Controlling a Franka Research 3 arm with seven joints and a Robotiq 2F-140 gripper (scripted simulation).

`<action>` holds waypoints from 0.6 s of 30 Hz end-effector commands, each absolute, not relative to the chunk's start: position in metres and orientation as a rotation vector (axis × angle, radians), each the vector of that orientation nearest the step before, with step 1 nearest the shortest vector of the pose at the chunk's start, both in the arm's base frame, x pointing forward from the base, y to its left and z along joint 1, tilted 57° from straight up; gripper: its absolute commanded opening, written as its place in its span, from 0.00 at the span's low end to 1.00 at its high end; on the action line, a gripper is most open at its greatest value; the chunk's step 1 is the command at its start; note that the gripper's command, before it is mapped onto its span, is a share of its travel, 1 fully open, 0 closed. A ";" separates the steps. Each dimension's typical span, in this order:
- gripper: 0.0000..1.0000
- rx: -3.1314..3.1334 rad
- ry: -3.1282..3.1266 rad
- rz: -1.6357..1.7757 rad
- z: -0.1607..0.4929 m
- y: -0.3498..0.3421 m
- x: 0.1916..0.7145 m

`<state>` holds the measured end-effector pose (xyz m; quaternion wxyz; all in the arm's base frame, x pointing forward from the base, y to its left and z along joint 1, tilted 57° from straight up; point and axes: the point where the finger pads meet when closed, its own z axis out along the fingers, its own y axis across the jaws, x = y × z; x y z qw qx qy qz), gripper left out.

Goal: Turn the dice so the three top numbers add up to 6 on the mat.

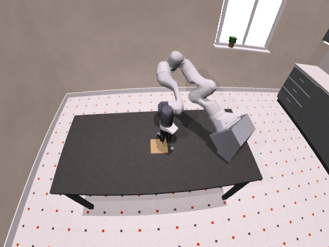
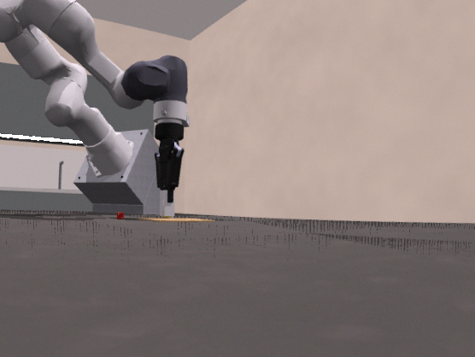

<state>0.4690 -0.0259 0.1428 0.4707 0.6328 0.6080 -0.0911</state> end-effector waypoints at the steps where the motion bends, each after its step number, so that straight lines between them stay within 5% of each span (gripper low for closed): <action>1: 0.07 1.553 1.487 -0.219 0.142 -0.027 0.470; 18: 0.07 1.553 1.487 -0.219 0.141 -0.028 0.471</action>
